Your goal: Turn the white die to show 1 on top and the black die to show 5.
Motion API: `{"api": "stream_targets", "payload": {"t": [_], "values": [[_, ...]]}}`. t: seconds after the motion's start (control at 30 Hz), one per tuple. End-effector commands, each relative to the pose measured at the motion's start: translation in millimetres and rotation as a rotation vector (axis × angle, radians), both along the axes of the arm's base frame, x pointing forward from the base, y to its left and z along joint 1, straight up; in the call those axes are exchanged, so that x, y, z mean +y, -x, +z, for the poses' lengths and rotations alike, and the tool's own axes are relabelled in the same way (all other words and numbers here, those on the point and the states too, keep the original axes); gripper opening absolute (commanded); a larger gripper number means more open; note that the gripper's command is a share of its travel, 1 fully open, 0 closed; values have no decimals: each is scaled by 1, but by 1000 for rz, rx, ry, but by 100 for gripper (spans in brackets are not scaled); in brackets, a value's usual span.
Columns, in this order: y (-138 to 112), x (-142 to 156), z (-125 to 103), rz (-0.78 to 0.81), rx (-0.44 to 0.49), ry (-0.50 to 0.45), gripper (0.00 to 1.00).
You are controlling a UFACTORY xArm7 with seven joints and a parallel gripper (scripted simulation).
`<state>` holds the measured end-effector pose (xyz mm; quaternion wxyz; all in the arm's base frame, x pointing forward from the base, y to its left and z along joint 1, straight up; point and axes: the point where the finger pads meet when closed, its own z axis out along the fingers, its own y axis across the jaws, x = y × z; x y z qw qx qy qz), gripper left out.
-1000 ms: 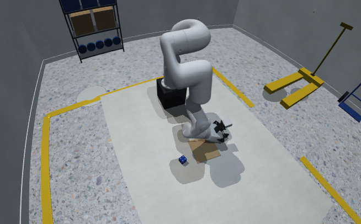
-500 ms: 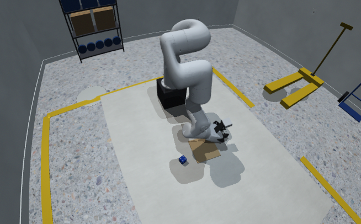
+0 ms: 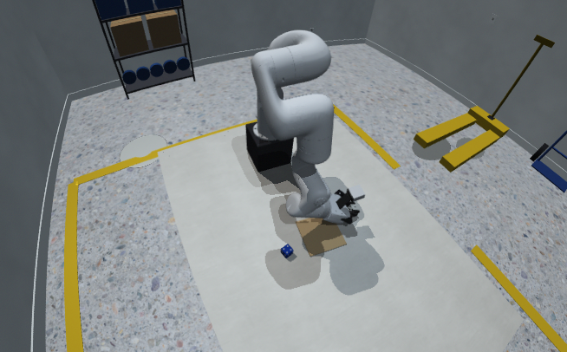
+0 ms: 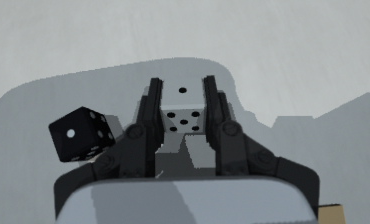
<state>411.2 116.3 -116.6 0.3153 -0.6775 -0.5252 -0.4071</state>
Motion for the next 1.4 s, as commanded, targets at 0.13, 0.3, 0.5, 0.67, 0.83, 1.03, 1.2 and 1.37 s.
{"api": "stream_targets", "payload": {"t": [0.13,0.3,0.5,0.67,0.83,1.03,1.2,1.37], "values": [[-1,0,1,0,-3,0,35],[-1,0,1,0,-3,0,39],[-1,0,1,0,-3,0,47],[-1,0,1,0,-3,0,47],[-1,0,1,0,-3,0,47],[-1,0,1,0,-3,0,47],[-1,0,1,0,-3,0,47],[-1,0,1,0,-3,0,47]]}}
